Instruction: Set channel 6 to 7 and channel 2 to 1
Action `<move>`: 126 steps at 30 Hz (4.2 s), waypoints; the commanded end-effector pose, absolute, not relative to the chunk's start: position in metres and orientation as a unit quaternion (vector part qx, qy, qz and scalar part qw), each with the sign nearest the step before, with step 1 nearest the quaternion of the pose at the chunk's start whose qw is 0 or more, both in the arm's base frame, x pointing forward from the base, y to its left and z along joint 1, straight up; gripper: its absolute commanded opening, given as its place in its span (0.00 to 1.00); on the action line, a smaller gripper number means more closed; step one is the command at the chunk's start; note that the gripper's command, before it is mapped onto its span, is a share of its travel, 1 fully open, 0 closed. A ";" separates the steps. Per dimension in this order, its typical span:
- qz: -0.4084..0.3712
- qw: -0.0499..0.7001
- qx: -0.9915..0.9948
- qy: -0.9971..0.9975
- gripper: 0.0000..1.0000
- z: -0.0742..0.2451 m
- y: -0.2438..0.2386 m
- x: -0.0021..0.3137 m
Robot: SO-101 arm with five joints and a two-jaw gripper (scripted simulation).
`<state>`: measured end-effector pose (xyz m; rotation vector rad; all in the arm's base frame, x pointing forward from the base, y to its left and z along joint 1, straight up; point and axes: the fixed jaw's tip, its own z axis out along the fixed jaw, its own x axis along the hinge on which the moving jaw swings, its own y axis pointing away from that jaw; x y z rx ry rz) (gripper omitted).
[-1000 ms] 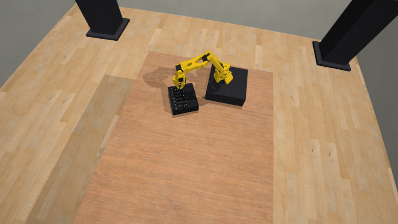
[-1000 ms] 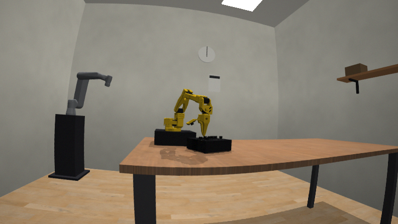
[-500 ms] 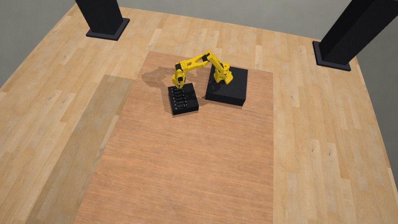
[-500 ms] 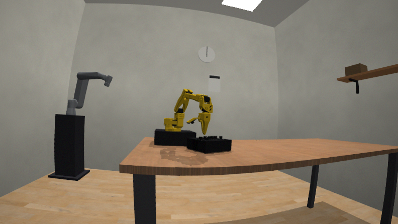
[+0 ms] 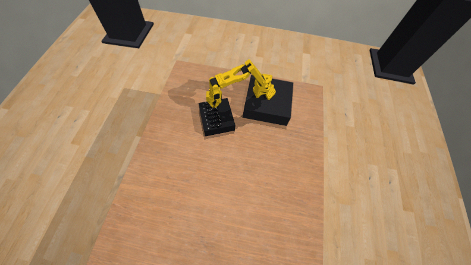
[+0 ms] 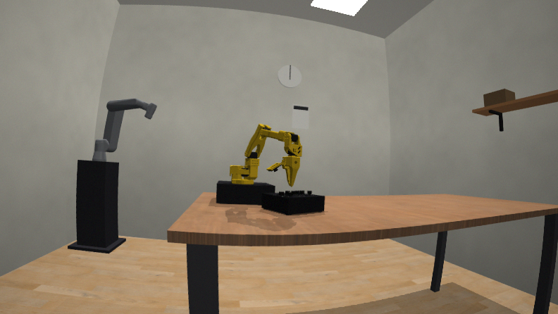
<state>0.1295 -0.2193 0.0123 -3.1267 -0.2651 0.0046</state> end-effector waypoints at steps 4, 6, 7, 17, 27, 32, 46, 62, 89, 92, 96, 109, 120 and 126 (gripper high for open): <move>0.000 0.000 -0.990 -0.138 0.00 0.023 -0.197 0.148; 0.000 0.000 -0.987 -0.159 0.00 0.026 -0.188 0.155; 0.000 0.000 -0.986 -0.168 0.00 0.027 -0.184 0.158; 0.000 0.000 -0.977 -0.214 0.00 0.032 -0.162 0.170; 0.000 0.000 -0.977 -0.214 0.00 0.030 -0.159 0.171; 0.000 0.000 -0.977 -0.214 0.00 0.028 -0.155 0.172; 0.000 0.000 -0.977 -0.214 0.00 0.028 -0.156 0.173; 0.000 0.000 -0.977 -0.214 0.00 0.025 -0.157 0.174; 0.000 0.000 -0.977 -0.214 0.00 0.004 -0.157 0.174; 0.000 0.000 -0.977 -0.214 0.00 0.003 -0.156 0.174; 0.000 0.000 -0.977 -0.214 0.00 -0.001 -0.155 0.172; 0.000 0.000 -0.977 -0.214 0.00 -0.004 -0.154 0.171; 0.000 0.000 -0.977 -0.214 0.00 -0.004 -0.154 0.171; 0.000 0.000 -0.977 -0.214 0.00 -0.004 -0.154 0.171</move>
